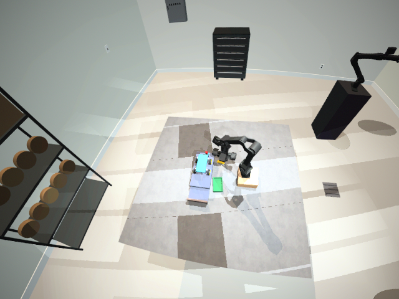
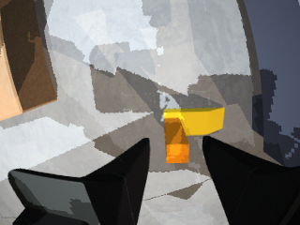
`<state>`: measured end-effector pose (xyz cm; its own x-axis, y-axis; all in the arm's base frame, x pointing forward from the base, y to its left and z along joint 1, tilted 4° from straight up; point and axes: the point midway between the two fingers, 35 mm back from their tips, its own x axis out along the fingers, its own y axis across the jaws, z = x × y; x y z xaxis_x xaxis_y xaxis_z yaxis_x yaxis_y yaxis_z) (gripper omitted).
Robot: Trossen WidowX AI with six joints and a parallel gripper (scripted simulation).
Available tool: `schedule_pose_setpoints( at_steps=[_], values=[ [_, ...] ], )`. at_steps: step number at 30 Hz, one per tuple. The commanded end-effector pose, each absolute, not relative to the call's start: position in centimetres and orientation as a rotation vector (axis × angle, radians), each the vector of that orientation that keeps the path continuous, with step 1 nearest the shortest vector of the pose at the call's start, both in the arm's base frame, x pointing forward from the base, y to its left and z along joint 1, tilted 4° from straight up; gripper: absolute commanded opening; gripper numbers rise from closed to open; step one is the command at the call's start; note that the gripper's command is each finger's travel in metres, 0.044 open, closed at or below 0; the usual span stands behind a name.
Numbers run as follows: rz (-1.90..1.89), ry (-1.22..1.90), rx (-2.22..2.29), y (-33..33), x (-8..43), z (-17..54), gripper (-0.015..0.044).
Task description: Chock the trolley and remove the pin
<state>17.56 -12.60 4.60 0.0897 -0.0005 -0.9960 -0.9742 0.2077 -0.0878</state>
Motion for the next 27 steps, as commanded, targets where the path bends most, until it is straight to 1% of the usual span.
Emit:
schedule_pose_setpoints(
  at_steps=[1, 17, 21, 27],
  values=[
    [0.990, 1.235, -1.085, -12.6, 17.5, 4.3, 0.0190],
    [0.990, 1.235, -1.085, -12.6, 17.7, 2.0, 0.0190],
    [0.994, 1.229, -1.090, -12.6, 17.8, 2.3, 0.0085],
    [0.994, 1.229, -1.090, -12.6, 17.8, 2.3, 0.0045]
  ],
)
